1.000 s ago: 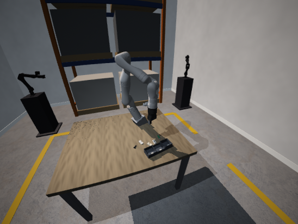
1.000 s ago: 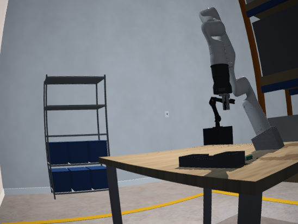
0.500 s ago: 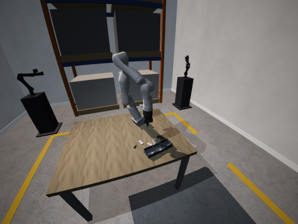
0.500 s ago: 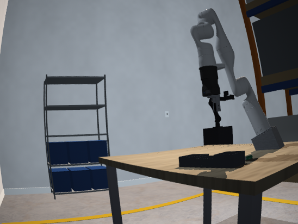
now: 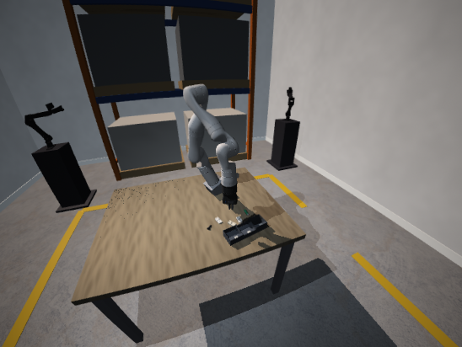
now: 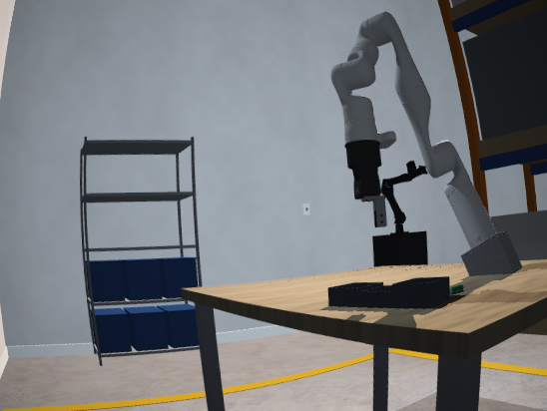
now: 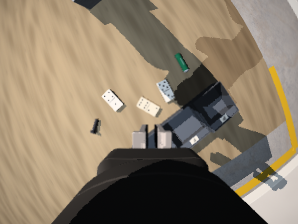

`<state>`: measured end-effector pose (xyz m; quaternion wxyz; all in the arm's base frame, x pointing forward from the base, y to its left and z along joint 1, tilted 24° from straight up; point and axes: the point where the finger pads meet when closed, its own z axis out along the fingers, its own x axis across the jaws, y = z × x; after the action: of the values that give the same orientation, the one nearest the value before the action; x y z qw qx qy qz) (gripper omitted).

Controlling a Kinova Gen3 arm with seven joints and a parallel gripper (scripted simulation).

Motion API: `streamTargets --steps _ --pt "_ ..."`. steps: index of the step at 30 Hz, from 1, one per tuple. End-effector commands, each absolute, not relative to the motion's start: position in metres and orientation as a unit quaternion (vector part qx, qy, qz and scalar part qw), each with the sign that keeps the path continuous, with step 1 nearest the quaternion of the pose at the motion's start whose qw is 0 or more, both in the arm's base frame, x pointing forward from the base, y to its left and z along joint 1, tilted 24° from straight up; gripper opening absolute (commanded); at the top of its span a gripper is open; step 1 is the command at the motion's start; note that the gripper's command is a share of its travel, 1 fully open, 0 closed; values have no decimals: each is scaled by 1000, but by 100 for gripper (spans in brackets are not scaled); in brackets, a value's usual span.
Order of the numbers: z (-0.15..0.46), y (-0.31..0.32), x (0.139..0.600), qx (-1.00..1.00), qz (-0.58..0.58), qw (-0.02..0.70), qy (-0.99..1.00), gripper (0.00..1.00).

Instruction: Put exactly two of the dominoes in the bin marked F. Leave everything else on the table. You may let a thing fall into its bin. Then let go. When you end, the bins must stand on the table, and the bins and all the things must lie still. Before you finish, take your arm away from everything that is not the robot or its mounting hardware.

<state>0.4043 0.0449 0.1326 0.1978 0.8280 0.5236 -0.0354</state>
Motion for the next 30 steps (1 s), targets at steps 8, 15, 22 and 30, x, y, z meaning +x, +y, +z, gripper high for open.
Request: streamTargets --steps 8,15,22,30 --pt "91 14 464 919 -1 206 336 31" --pt "74 5 486 961 29 203 188 31" --pt "73 4 485 976 52 198 67 31" --pt "74 4 486 965 97 184 -162 31"
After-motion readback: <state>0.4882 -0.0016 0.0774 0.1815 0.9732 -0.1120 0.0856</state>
